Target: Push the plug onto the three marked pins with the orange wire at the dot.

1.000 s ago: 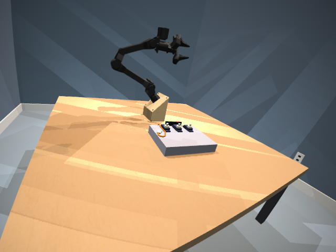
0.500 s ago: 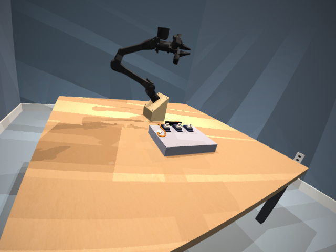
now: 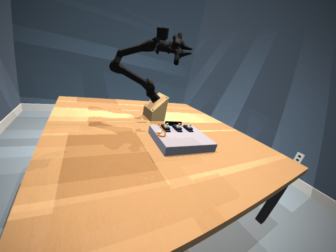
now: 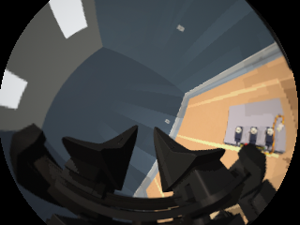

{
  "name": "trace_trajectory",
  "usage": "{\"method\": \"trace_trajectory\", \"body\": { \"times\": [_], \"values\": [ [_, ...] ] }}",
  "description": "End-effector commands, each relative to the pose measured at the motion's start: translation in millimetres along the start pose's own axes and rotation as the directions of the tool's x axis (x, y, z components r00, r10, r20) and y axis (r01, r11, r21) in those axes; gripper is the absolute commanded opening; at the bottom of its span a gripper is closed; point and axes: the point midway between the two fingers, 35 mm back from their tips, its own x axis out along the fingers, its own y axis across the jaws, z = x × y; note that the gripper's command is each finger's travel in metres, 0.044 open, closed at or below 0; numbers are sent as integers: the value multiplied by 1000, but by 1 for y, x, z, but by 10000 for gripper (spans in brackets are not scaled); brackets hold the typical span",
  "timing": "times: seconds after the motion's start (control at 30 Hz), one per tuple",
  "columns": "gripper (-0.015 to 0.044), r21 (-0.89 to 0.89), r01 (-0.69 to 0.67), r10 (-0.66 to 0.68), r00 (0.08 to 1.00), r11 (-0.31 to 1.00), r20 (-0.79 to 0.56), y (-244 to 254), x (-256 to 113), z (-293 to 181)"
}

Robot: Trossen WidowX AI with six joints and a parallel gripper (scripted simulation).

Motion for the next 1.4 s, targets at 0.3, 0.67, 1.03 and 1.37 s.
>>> {"method": "trace_trajectory", "body": {
  "times": [0.3,0.67,1.03,1.37],
  "values": [
    [115,10,27,-28,997,1000,79,-24,0,30],
    [115,14,58,-60,984,998,166,-48,-5,60],
    [115,18,95,-97,963,995,252,-73,-14,87],
    [115,19,139,-138,934,990,331,-97,-25,111]
  ]
}}
